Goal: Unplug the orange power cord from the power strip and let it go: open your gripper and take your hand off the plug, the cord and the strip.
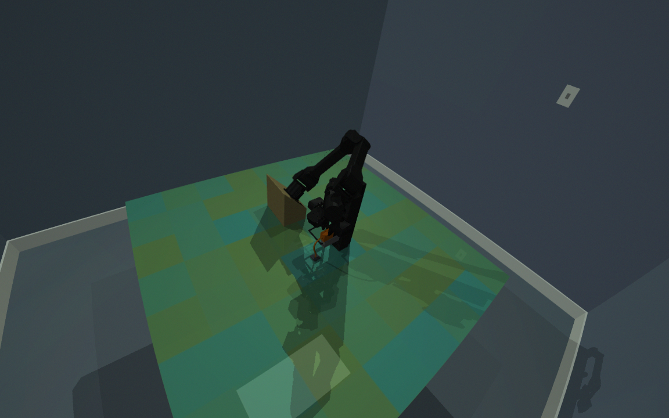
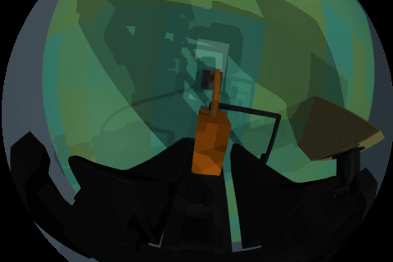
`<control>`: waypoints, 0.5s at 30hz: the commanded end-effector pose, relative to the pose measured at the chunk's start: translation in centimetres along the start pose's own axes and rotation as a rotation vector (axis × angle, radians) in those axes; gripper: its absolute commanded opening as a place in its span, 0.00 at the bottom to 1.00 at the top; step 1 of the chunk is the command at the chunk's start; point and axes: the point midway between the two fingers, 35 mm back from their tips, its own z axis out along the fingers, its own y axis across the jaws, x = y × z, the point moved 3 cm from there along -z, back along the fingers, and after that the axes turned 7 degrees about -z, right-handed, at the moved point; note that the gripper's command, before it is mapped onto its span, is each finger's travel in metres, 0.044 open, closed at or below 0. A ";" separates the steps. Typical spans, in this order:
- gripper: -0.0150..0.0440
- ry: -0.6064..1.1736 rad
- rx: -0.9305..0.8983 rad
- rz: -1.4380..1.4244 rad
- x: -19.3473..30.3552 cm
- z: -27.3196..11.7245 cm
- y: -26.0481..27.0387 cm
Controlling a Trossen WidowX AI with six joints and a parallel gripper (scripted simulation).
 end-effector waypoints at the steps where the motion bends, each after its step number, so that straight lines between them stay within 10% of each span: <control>1: 0.53 0.006 -0.001 0.005 0.1 0.6 -0.1; 15: 0.29 0.001 0.002 -0.001 0.1 0.7 0.0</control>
